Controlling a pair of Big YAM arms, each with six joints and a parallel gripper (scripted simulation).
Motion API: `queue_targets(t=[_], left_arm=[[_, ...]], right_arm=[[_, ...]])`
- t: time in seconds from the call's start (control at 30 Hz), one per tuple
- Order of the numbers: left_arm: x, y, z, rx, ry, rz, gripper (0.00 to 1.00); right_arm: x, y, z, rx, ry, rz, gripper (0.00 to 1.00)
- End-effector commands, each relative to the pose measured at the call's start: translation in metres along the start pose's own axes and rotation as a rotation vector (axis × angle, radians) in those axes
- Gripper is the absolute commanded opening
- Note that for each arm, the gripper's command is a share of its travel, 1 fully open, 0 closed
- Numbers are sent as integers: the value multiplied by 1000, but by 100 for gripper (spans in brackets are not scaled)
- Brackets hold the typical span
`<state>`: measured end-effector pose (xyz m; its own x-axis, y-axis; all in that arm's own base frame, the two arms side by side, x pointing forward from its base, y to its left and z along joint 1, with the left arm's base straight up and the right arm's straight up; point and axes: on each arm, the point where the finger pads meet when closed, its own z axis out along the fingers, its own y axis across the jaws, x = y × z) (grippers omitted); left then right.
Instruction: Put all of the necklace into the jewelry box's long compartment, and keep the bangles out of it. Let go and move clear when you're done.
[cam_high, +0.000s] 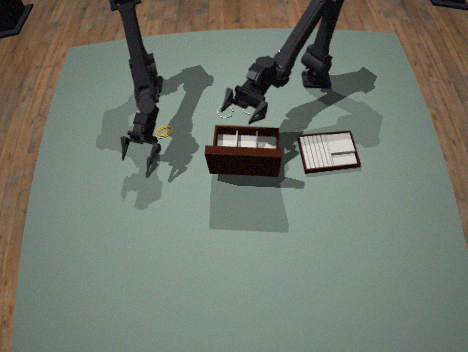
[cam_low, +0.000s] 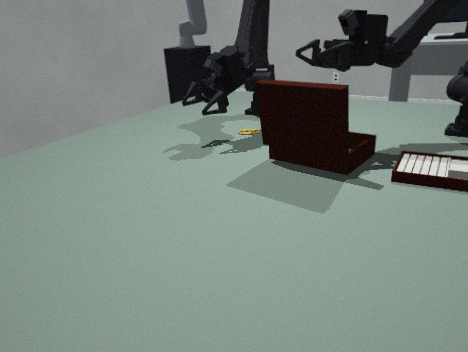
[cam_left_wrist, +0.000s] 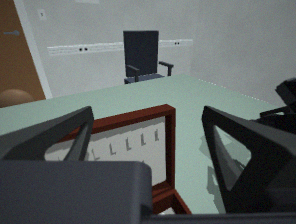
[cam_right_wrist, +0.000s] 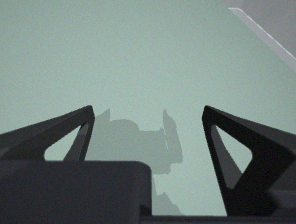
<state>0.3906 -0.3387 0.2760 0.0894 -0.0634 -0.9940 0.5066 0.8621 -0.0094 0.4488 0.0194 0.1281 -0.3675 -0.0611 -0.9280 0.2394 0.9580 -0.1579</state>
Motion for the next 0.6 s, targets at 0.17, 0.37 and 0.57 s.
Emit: queue_targets(t=[0.17, 0.37, 0.57], left_arm=[[20, -130, -102, 396, 24, -46, 100], [35, -168, -151, 561, 56, -47, 100], [38, -179, -165, 609, 63, -49, 100]], right_arm=[[19, 3, -50, -46, 191, 73, 100], [29, 4, -79, -71, 278, 93, 100], [39, 5, -107, -94, 363, 114, 100]])
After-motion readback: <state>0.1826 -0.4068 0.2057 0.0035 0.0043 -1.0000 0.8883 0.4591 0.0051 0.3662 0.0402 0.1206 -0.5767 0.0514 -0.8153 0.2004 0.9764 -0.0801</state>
